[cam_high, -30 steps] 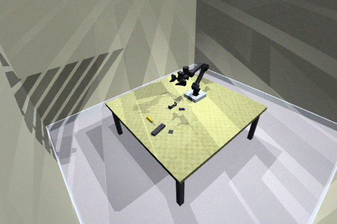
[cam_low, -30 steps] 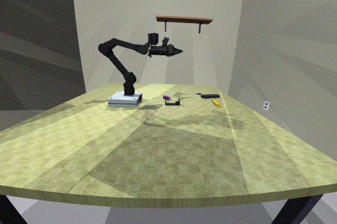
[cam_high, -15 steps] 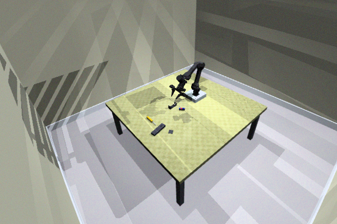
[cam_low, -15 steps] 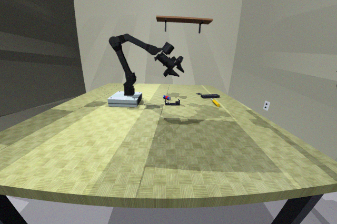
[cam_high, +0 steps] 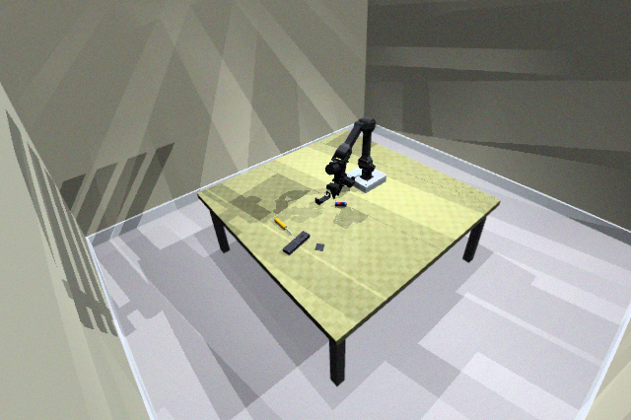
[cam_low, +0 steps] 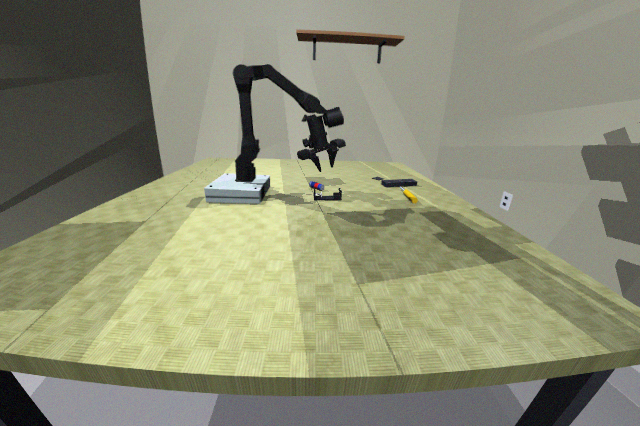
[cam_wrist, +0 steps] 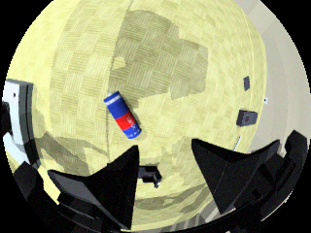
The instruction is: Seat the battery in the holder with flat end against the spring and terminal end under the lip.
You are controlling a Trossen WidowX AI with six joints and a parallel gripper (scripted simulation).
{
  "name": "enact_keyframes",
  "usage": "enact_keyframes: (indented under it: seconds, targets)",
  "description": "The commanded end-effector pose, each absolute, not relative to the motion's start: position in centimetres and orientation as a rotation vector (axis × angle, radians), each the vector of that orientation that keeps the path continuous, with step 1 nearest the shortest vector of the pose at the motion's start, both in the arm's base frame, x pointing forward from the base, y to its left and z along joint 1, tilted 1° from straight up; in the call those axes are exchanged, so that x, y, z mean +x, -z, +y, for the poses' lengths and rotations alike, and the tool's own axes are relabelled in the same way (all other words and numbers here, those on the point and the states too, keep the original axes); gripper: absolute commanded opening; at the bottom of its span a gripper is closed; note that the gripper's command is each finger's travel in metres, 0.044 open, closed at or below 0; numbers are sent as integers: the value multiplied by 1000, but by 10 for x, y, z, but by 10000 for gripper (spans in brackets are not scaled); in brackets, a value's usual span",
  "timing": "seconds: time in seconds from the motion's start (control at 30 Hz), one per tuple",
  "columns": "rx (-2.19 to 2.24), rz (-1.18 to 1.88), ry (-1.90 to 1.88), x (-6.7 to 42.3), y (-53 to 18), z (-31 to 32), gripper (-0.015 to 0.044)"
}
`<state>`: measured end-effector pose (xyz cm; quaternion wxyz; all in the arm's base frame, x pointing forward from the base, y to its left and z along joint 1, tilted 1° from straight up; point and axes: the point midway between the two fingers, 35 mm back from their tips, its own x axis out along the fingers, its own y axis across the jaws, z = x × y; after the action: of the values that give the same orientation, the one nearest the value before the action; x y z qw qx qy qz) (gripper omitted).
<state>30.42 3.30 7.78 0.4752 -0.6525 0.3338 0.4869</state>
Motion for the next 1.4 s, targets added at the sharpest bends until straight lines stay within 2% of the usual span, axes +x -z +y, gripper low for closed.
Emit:
enact_keyframes:
  seconds: [0.0, 1.37]
  targets:
    - [-1747, 766, -1669, 278, -49, 37, 244]
    - [-1747, 766, -1669, 280, -1, 37, 244]
